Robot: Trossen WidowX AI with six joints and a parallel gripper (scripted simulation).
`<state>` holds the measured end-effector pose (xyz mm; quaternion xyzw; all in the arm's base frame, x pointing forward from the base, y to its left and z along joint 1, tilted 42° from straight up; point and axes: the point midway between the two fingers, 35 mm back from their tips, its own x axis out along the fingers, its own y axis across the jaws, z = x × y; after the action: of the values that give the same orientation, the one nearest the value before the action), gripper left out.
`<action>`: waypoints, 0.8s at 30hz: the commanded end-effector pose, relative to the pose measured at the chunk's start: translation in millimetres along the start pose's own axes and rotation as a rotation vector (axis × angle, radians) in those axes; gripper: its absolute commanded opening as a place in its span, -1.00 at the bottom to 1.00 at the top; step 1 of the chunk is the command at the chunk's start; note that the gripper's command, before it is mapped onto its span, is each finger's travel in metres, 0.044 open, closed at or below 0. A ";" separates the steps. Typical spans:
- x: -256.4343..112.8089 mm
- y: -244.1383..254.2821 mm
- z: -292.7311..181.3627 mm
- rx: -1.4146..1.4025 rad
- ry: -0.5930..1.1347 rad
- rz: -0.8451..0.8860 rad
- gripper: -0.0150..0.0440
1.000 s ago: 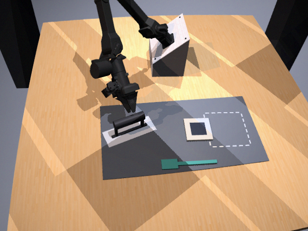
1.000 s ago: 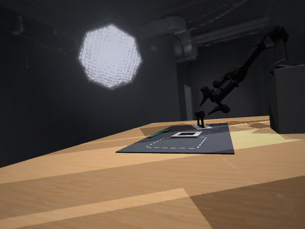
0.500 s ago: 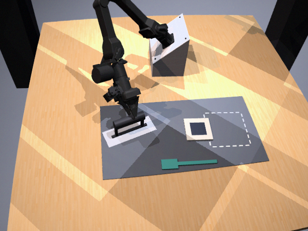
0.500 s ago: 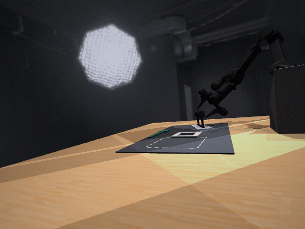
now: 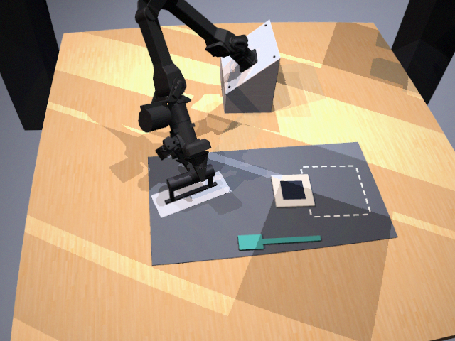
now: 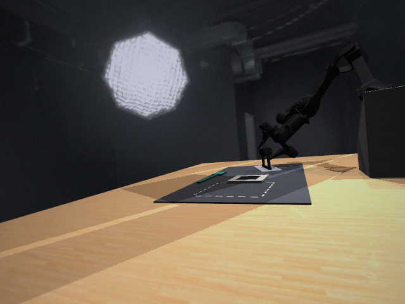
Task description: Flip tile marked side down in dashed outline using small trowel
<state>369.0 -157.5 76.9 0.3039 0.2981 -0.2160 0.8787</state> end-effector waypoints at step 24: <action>18.0 0.6 -0.3 0.002 -0.004 0.001 -0.21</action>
<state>381.8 -160.4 64.9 0.3041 0.2974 -0.2160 0.8789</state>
